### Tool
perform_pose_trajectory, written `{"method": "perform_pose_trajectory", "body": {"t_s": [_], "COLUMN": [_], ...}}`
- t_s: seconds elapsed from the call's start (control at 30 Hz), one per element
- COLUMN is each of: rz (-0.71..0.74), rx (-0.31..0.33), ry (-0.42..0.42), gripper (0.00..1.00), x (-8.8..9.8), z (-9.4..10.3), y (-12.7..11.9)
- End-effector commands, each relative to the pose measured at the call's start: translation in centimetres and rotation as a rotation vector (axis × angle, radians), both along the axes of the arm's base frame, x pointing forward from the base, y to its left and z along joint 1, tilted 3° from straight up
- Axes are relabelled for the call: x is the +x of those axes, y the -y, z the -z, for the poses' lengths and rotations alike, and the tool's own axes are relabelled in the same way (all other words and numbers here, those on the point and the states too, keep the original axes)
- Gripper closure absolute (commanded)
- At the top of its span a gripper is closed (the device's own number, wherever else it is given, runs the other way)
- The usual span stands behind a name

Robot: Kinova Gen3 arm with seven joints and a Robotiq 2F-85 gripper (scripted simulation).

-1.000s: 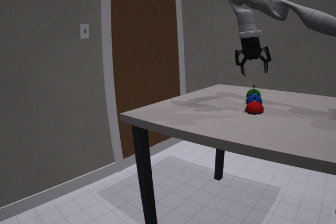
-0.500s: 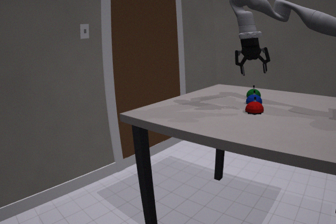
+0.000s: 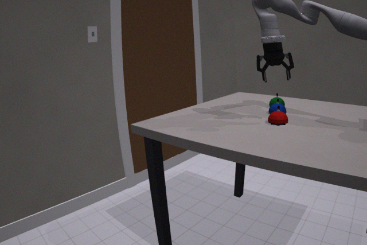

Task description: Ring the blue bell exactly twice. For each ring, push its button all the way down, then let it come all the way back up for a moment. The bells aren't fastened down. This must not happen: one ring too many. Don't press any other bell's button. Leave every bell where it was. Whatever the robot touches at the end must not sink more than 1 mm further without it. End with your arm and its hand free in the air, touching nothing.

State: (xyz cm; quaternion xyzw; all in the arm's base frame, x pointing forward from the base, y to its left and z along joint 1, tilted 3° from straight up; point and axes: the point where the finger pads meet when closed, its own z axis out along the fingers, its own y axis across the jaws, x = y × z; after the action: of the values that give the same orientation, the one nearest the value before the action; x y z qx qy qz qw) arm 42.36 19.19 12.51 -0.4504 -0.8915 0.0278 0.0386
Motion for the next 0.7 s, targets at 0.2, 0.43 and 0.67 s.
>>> {"method": "perform_pose_trajectory", "body": {"t_s": [0.2, 0.43, 0.67], "rz": [0.01, 0.016, 0.022], "rx": [0.001, 0.009, 0.015], "ry": [0.0, 0.005, 0.011], "gripper": [0.0, 0.0, 0.0], "x": [0.2, 0.8, 1.4], "z": [0.0, 0.2, 0.4], "y": [0.4, 1.3, 2.2]}}
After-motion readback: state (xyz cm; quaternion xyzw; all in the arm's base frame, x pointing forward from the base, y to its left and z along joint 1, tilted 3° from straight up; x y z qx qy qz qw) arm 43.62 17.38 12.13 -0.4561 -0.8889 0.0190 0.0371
